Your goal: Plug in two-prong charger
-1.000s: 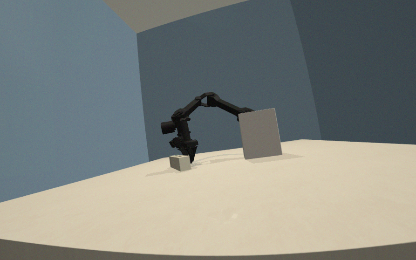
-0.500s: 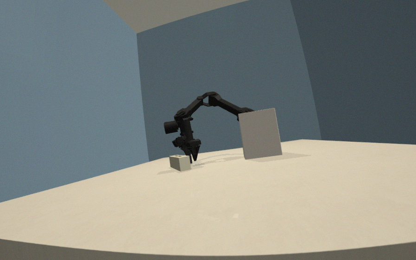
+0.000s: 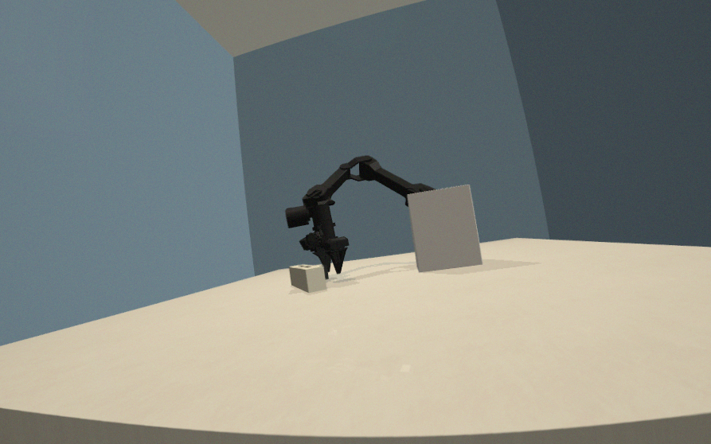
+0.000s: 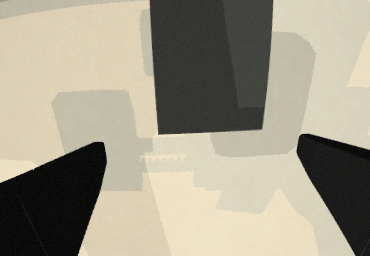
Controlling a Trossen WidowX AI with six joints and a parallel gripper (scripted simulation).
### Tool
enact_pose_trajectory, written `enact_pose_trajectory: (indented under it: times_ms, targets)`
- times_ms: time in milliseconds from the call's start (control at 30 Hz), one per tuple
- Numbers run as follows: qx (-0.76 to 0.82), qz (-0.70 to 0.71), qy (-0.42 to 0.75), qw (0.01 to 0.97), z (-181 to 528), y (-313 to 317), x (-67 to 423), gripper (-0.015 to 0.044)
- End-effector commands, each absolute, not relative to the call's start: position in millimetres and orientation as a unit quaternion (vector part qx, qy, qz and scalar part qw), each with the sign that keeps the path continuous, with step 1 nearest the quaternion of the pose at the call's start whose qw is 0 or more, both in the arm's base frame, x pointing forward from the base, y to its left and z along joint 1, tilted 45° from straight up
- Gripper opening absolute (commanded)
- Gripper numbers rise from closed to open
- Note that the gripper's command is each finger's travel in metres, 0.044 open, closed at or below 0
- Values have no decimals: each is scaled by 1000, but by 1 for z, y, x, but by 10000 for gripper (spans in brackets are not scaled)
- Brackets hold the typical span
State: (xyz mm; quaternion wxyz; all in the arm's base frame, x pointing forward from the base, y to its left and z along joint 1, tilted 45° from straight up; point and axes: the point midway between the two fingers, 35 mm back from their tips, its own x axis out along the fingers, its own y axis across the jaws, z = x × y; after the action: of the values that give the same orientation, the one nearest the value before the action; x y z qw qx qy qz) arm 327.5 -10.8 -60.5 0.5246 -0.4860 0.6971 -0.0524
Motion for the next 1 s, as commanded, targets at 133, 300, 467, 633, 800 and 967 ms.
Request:
enact_pose_trajectory:
  times_ms: [133, 300, 467, 633, 800, 967]
  targets:
    - [-488, -52, 698, 521, -57, -16, 319, 440]
    - [-488, -52, 698, 521, -55, -19, 315, 440]
    - [-488, -52, 698, 521, -54, -21, 310, 440]
    - [-484, -44, 689, 537, -51, -16, 313, 440]
    - [-476, 28, 611, 632, -33, 14, 317, 440]
    - [-481, 94, 514, 704, -10, 42, 319, 440]
